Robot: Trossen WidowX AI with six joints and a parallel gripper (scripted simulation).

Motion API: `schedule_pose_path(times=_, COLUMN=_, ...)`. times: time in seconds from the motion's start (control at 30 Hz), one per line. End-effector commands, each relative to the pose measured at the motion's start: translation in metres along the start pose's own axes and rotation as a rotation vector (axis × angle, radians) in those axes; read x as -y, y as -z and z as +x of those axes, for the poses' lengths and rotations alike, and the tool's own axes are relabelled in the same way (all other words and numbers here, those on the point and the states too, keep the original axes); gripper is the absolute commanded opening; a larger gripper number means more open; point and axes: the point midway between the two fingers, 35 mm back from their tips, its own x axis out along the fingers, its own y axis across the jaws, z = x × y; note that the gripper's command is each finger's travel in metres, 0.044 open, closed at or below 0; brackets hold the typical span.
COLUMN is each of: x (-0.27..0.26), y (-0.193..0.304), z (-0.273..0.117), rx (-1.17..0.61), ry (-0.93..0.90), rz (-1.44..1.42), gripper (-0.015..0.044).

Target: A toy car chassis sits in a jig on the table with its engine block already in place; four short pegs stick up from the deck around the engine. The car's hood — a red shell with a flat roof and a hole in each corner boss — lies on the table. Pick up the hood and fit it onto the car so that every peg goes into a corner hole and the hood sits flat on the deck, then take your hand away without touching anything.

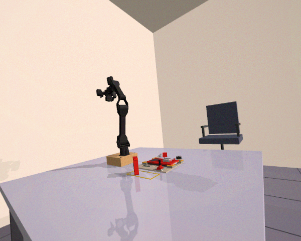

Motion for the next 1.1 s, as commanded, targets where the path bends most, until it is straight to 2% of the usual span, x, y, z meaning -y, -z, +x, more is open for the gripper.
schedule_pose_path(times=0.0, x=-0.002, y=0.0, z=0.0, rx=0.002, ry=-0.006, rz=0.008, gripper=0.0195)
schedule_pose_path(times=0.23, x=-0.08, y=-0.02, z=0.007, rx=0.029, ry=-0.255, rz=0.334, gripper=0.0011)
schedule_pose_path(times=0.27, x=-0.093, y=-0.023, z=0.006, rx=0.028, ry=-0.294, rz=0.387, gripper=0.0)
schedule_pose_path(times=0.6, x=-0.215, y=-0.072, z=-0.032, rx=-0.065, ry=-0.696, rz=0.911, gripper=0.0)
schedule_pose_path(times=0.87, x=-0.285, y=-0.116, z=-0.096, rx=-0.257, ry=-0.985, rz=1.294, gripper=0.0)
schedule_pose_path(times=1.07, x=-0.321, y=-0.156, z=-0.151, rx=-0.479, ry=-1.184, rz=1.579, gripper=0.0)
